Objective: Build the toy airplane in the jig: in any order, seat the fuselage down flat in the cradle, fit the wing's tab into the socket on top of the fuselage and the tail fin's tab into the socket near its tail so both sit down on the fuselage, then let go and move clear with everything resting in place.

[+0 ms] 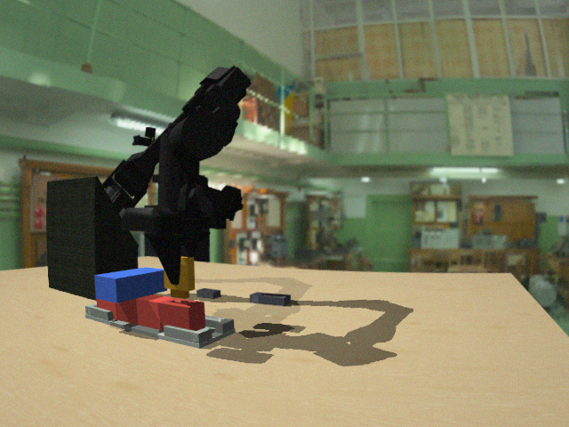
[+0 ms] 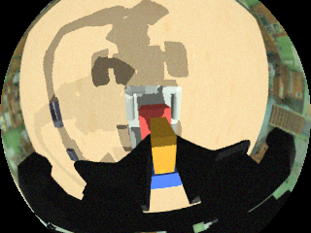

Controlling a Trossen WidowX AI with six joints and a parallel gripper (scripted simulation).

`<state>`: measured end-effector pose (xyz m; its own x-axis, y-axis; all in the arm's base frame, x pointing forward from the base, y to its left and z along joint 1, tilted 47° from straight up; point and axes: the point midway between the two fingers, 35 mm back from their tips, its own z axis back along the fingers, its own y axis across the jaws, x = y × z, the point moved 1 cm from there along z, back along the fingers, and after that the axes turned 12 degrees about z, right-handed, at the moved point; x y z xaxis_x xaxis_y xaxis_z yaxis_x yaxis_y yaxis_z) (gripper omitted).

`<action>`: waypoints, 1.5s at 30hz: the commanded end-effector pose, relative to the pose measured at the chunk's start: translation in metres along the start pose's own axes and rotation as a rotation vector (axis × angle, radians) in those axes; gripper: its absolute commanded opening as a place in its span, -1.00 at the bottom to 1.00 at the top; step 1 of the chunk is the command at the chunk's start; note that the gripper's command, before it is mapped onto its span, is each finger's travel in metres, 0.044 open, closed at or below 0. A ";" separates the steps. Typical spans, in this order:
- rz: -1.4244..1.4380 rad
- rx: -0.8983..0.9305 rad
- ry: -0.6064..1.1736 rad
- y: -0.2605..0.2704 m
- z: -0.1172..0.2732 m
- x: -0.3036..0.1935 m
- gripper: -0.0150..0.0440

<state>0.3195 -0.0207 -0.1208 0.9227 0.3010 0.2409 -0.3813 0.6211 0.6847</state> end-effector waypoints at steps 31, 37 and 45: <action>-0.010 0.007 0.002 0.001 -0.014 -0.003 -0.27; -0.010 0.007 0.002 0.001 -0.014 -0.003 -0.27; -0.010 0.007 0.002 0.001 -0.014 -0.003 -0.27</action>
<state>0.3167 -0.0122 -0.1283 0.9250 0.2961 0.2381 -0.3756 0.6187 0.6900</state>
